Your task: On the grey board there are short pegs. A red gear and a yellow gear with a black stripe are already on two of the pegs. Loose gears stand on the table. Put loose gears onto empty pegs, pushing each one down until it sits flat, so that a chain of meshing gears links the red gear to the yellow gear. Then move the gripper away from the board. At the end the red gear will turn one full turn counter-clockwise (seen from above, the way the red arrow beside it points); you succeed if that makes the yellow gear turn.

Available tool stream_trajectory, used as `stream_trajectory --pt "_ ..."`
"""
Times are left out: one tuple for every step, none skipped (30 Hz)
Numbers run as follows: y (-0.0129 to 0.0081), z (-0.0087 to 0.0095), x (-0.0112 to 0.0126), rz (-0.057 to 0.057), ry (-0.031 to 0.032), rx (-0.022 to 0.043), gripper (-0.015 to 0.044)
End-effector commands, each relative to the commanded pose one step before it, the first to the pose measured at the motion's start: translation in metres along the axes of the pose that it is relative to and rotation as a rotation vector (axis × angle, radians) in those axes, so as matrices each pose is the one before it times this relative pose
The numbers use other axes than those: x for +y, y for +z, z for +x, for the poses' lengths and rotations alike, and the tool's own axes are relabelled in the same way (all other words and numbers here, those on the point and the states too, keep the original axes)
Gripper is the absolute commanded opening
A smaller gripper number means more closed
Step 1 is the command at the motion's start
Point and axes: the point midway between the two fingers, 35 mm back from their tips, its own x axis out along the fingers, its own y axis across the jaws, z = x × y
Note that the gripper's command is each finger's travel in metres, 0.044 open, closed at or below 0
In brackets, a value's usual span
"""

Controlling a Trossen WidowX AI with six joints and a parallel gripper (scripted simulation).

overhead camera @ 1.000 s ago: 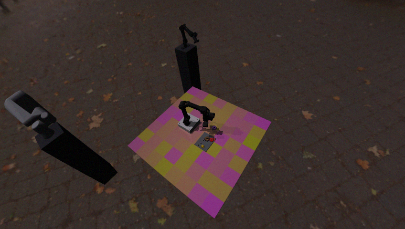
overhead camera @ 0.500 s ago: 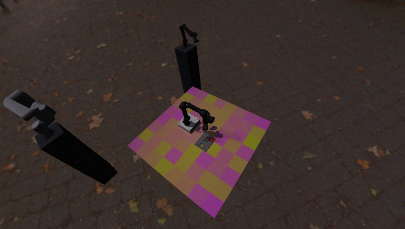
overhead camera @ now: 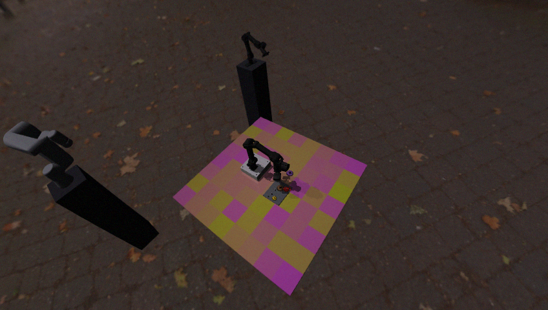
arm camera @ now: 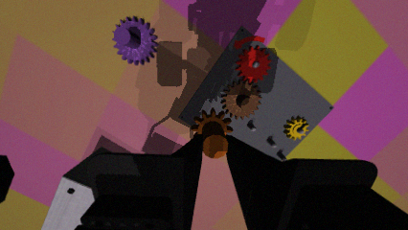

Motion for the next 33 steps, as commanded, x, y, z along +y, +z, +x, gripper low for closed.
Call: stream_trajectory --pt "-0.00229 0.00470 -0.00922 -0.0048 -0.00367 0.00195 0.0000" --pt "-0.00052 0.00104 -0.00210 -0.0002 -0.00017 0.00002 0.0000" --pt "-0.00054 0.00104 -0.00210 -0.0002 -0.00018 0.00002 0.0000" --pt "-0.00057 0.00104 -0.00210 -0.0002 -0.00018 0.00003 0.0000" --pt "-0.00059 0.00104 -0.00209 -0.0002 -0.00018 0.00003 0.0000" --pt "-0.00061 0.00104 -0.00209 -0.0002 -0.00018 0.00004 0.0000" --pt "-0.00063 0.00105 -0.00209 -0.0002 -0.00019 0.00005 0.0000" --pt "-0.00065 0.00105 -0.00208 -0.0002 -0.00019 0.00005 0.0000" --pt "-0.00067 0.00105 -0.00208 -0.0002 -0.00019 0.00006 0.0000" --pt "-0.00069 0.00105 -0.00208 -0.0002 -0.00019 0.00006 0.0000" --pt "-0.00077 0.00109 -0.00204 0.0004 -0.00011 0.00040 0.0000" --pt "-0.00078 0.00108 -0.00203 0.0004 -0.00011 0.00036 0.0000" --pt "-0.00078 0.00107 -0.00201 0.0002 -0.00013 0.00030 0.0000" --pt "-0.00080 0.00107 -0.00201 0.0002 -0.00013 0.00030 0.0000" --pt "-0.00081 0.00107 -0.00200 0.0002 -0.00013 0.00028 0.0000" --pt "-0.00081 0.00105 -0.00198 0.0001 -0.00015 0.00020 0.0000" --pt "-0.00083 0.00105 -0.00198 0.0000 -0.00015 0.00021 0.0000" --pt "-0.00084 0.00105 -0.00197 0.0000 -0.00015 0.00021 0.0000" --pt "-0.00086 0.00105 -0.00197 0.0000 -0.00015 0.00021 0.0000" --pt "-0.00088 0.00105 -0.00196 0.0000 -0.00016 0.00019 0.0000" --pt "-0.00088 0.00104 -0.00195 -0.0001 -0.00018 0.00016 0.0000" --pt "-0.00089 0.00103 -0.00193 -0.0002 -0.00019 0.00012 0.0000" --pt "-0.00090 0.00103 -0.00192 -0.0002 -0.00020 0.00010 0.0000" --pt "-0.00092 0.00103 -0.00192 -0.0002 -0.00020 0.00010 0.0000" --pt "-0.00094 0.00103 -0.00191 -0.0002 -0.00020 0.00011 0.0000" --pt "-0.00095 0.00103 -0.00190 -0.0002 -0.00021 0.00010 0.0000" --pt "-0.00093 0.00100 -0.00187 -0.0005 -0.00026 -0.00003 0.0000" --pt "-0.00096 0.00101 -0.00188 -0.0005 -0.00027 -0.00003 0.0000" --pt "-0.00098 0.00101 -0.00187 -0.0005 -0.00027 -0.00002 0.0000" --pt "-0.00099 0.00101 -0.00186 -0.0005 -0.00027 -0.00001 0.0000" --pt "-0.00101 0.00101 -0.00186 -0.0005 -0.00027 -0.00001 0.0000" --pt "-0.00103 0.00101 -0.00185 -0.0005 -0.00028 0.00000 0.0000" --pt "-0.00105 0.00101 -0.00183 -0.0005 -0.00028 0.00001 0.0000"
